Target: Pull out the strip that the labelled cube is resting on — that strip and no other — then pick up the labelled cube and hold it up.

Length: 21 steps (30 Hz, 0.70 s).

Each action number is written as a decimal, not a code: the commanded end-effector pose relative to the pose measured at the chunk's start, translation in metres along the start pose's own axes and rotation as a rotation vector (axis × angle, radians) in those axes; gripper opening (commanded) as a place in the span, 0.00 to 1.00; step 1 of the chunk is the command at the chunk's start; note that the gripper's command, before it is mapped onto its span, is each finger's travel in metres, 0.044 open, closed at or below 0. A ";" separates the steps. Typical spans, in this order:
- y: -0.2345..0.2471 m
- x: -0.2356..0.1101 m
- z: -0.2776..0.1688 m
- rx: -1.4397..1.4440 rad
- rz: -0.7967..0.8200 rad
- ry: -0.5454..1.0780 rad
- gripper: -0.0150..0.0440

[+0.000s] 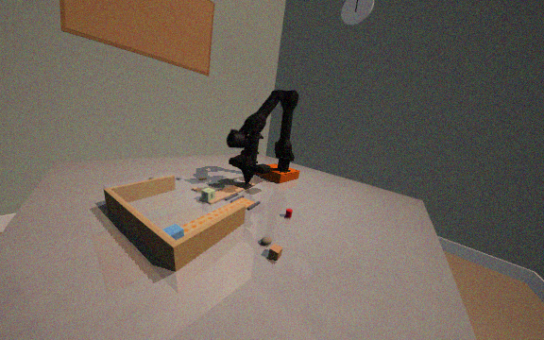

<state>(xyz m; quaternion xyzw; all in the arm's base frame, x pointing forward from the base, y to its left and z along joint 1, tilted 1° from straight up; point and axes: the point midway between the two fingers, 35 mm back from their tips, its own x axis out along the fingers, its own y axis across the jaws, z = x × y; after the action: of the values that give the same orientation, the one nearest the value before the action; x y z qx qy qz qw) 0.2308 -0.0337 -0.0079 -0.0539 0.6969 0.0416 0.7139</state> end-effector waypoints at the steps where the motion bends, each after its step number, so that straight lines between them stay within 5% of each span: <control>1: 0.001 0.004 -0.013 -0.001 0.003 0.025 0.25; 21: 0.000 0.004 -0.030 -0.001 0.003 0.027 0.25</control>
<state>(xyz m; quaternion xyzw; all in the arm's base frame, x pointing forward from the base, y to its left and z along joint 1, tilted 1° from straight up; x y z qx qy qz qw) 0.2099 -0.0377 -0.0086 -0.0536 0.6979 0.0413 0.7130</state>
